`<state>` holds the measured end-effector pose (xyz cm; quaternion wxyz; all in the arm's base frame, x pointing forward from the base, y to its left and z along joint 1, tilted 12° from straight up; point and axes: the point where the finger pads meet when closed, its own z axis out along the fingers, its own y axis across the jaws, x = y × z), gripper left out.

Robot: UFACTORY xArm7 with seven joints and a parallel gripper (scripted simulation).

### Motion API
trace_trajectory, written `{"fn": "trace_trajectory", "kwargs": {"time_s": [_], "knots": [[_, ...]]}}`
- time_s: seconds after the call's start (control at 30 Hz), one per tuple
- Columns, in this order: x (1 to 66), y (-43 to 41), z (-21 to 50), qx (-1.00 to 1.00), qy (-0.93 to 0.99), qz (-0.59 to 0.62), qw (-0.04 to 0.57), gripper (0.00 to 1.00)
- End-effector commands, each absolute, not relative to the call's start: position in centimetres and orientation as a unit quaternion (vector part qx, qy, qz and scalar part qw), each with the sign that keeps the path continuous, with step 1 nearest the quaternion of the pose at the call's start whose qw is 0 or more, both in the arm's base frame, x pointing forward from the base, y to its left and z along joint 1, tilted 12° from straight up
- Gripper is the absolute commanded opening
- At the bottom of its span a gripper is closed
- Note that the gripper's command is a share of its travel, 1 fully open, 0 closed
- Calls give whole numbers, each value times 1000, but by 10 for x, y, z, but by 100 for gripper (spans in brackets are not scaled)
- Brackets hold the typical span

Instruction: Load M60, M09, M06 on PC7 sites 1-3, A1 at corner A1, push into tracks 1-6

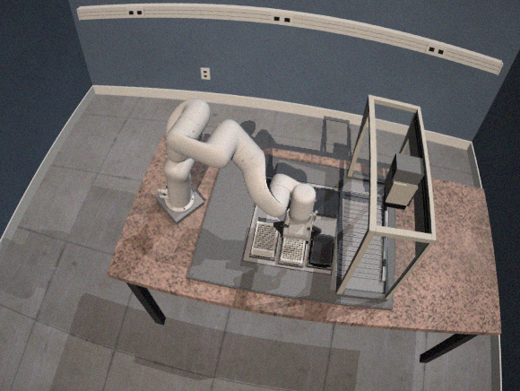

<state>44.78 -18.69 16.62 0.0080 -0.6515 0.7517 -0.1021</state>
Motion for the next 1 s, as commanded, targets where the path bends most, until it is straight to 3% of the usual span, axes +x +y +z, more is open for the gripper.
{"fn": "trace_trajectory", "kwargs": {"time_s": [0.0,0.97], "knots": [[450,-188,162,-651,752,-104,9,100],[456,-194,121,-651,752,-104,9,100]]}}
